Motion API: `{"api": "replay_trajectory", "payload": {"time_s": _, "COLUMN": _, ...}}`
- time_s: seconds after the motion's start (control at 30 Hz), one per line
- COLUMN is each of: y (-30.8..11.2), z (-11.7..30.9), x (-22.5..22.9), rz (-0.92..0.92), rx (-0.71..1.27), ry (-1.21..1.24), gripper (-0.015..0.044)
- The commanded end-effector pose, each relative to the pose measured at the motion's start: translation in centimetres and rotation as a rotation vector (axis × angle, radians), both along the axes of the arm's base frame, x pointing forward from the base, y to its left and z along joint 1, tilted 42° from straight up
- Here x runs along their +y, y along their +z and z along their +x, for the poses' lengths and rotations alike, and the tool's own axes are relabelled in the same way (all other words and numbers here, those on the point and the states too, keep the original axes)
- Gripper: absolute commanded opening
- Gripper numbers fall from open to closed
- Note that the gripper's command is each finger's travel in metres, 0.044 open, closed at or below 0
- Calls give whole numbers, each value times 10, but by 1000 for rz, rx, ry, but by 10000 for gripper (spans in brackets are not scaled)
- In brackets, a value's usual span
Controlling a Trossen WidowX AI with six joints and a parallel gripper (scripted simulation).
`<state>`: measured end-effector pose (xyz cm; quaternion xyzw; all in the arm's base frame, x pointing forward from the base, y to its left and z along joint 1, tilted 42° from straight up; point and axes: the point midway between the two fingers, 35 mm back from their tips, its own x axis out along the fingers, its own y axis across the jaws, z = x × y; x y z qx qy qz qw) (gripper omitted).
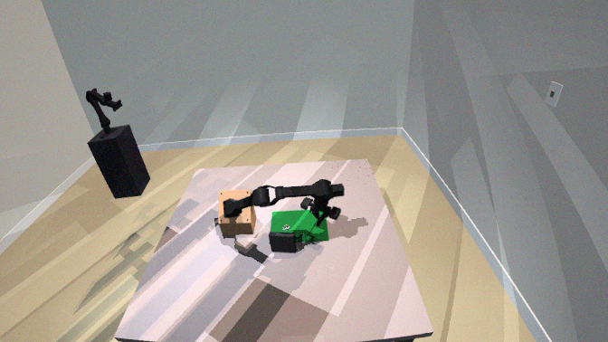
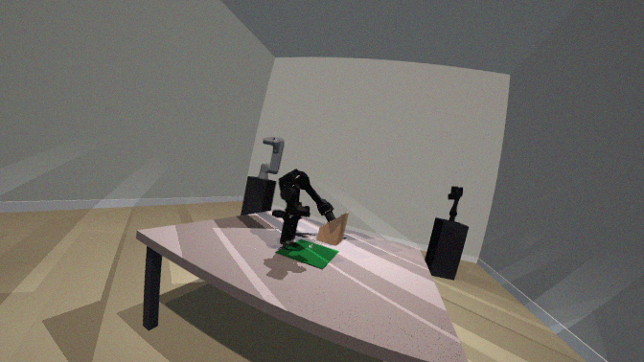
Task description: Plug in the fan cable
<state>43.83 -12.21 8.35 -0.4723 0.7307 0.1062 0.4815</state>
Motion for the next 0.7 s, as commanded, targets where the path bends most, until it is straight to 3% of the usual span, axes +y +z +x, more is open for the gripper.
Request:
{"api": "replay_trajectory", "payload": {"time_s": 0.0, "y": -3, "z": -3, "x": -3, "rz": 51, "rx": -1, "ry": 1, "gripper": 0}}
{"api": "replay_trajectory", "payload": {"time_s": 0.67, "y": -21, "z": -9, "x": -11, "rz": 323, "rx": -53, "ry": 23, "gripper": 0}}
